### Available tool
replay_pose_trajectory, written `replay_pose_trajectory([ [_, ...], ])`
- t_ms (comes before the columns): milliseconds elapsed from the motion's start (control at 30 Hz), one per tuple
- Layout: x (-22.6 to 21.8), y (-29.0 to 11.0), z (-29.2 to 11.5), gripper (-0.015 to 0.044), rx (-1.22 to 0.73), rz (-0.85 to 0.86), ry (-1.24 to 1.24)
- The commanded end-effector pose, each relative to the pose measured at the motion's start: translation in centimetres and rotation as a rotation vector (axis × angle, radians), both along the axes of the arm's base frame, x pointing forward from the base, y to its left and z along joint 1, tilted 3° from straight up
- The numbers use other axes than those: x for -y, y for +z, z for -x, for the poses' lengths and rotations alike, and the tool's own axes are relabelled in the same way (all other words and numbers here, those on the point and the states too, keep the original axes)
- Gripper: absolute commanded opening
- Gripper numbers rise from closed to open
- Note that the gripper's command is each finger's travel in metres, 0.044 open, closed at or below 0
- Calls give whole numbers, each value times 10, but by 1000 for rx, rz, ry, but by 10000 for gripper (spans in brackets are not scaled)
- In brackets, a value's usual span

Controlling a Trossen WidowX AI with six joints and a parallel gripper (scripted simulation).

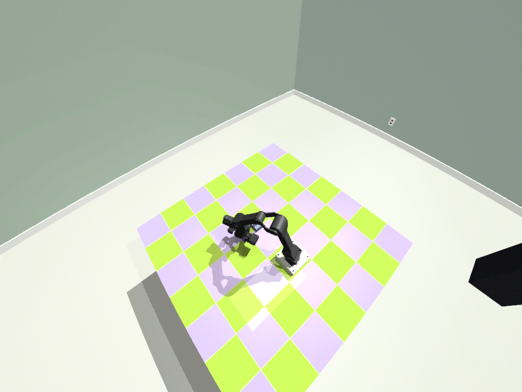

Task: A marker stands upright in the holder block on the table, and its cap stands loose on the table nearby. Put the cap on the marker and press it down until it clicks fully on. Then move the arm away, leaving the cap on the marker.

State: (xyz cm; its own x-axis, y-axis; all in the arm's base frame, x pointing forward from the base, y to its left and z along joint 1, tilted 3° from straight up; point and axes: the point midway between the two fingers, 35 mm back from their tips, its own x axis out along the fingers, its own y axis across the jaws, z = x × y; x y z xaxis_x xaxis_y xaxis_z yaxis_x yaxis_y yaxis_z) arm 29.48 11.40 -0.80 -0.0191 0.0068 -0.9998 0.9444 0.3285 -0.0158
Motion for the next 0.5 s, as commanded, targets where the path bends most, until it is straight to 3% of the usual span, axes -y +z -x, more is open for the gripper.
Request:
replay_pose_trajectory([
  [0,0,7,-1,0,1,4,-6],
  [467,0,55,-2,0,1,4,-6],
])
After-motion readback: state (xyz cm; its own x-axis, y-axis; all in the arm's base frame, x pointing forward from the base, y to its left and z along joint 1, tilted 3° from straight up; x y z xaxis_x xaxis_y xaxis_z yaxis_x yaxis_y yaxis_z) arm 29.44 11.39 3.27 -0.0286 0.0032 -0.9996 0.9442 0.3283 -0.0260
